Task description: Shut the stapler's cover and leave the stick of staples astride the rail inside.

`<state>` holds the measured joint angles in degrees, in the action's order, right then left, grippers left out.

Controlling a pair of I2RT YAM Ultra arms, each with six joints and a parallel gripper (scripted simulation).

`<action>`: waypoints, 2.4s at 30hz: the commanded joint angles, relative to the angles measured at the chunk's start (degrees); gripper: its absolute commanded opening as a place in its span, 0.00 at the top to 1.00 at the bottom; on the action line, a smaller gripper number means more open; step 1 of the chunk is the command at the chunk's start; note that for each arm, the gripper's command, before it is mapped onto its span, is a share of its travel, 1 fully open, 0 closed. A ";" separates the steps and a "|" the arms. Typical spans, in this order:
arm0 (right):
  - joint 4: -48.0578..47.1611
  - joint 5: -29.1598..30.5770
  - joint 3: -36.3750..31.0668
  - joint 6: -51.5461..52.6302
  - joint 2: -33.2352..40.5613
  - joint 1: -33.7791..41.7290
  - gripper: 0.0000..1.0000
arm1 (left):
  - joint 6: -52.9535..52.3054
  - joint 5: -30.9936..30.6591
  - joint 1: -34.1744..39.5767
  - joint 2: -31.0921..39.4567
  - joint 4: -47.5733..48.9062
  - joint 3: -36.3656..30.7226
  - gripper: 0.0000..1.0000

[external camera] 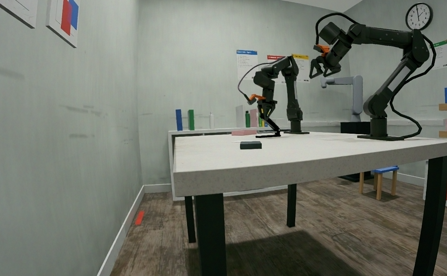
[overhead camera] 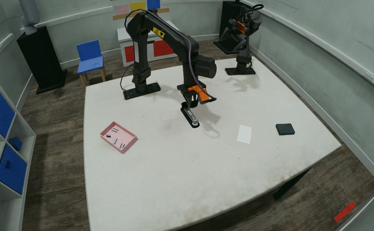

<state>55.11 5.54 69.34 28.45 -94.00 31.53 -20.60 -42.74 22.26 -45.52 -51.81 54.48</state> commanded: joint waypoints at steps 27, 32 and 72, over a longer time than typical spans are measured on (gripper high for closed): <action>18.59 -9.74 21.66 -6.12 -21.59 -6.44 1.00 | -0.44 -1.21 -0.47 -0.11 -0.39 1.92 0.00; 19.92 -10.14 23.14 -6.47 -23.03 -6.58 1.00 | -0.44 -1.21 -0.47 -0.11 -0.39 1.92 0.00; 22.87 -6.62 27.87 -4.00 -17.01 -5.31 0.00 | 12.48 15.34 4.51 2.72 7.37 -1.26 0.00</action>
<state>80.68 -2.83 99.26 23.05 -115.77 25.06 -15.25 -35.48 24.38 -45.08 -49.21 54.17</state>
